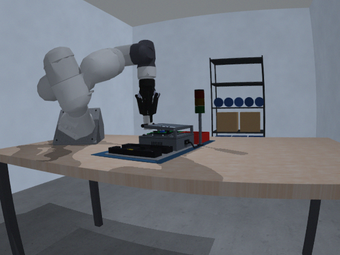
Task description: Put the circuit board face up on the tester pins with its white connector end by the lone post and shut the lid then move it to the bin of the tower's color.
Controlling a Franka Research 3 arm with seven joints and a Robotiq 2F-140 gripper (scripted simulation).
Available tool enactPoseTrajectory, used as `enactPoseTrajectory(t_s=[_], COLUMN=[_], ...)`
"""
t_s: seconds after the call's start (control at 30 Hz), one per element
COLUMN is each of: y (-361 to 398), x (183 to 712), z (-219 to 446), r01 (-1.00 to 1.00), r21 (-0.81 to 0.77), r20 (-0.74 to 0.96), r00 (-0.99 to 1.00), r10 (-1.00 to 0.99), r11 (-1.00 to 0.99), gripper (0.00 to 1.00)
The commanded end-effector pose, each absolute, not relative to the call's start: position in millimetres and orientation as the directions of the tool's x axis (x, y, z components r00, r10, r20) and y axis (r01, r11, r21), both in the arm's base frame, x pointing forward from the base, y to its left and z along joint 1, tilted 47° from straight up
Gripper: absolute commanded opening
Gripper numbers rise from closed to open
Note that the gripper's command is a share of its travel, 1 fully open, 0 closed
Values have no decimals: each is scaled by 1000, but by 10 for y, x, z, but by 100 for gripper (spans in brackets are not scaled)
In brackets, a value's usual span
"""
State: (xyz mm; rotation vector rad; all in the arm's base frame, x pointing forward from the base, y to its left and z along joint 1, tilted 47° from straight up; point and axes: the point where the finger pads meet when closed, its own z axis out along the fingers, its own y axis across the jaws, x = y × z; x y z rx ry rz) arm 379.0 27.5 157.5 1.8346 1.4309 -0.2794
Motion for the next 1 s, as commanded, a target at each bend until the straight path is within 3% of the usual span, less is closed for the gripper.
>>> enactPoseTrajectory(t_s=[0.0, 0.97], y=[267, 226], x=[3801, 3817], z=[1557, 1516], r01=[897, 897], r21=[436, 436], r20=[-592, -592], r00=[345, 345], r10=[728, 728], r11=[-70, -70], gripper=[0, 0])
